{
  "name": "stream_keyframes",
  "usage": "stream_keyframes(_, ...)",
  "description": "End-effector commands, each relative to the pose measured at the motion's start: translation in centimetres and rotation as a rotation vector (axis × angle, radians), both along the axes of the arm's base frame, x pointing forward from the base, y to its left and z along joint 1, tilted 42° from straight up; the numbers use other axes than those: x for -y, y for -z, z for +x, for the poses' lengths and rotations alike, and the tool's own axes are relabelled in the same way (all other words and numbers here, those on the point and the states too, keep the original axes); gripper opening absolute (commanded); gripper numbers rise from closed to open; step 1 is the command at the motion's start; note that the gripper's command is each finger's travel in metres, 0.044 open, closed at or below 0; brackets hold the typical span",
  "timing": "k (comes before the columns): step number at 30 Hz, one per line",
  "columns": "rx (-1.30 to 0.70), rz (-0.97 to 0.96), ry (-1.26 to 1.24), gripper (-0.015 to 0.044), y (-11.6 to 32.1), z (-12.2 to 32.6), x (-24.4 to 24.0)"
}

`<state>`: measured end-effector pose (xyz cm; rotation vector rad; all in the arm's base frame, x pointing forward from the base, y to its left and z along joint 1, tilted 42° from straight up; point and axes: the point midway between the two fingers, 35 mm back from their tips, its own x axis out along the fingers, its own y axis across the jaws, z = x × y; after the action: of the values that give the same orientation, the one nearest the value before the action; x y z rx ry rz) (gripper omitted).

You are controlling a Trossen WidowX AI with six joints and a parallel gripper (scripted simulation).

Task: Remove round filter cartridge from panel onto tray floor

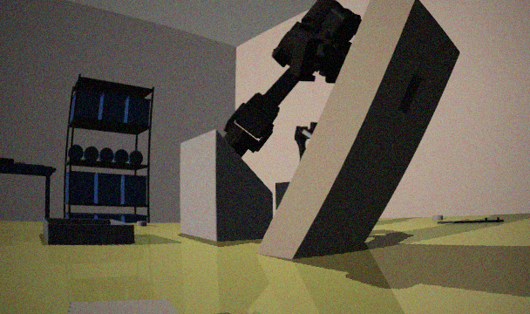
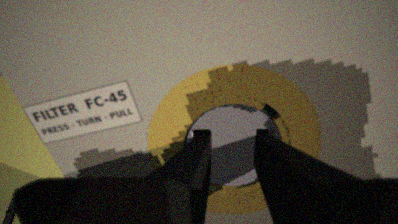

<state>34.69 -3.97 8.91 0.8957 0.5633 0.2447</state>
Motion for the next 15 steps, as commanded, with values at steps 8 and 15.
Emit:
stream_keyframes(8,0.171,-0.343,-0.143,0.0000,0.03,0.29,-0.10)
stream_keyframes(15,0.274,-0.546,-0.231,0.0000,0.02,0.27,-0.09)
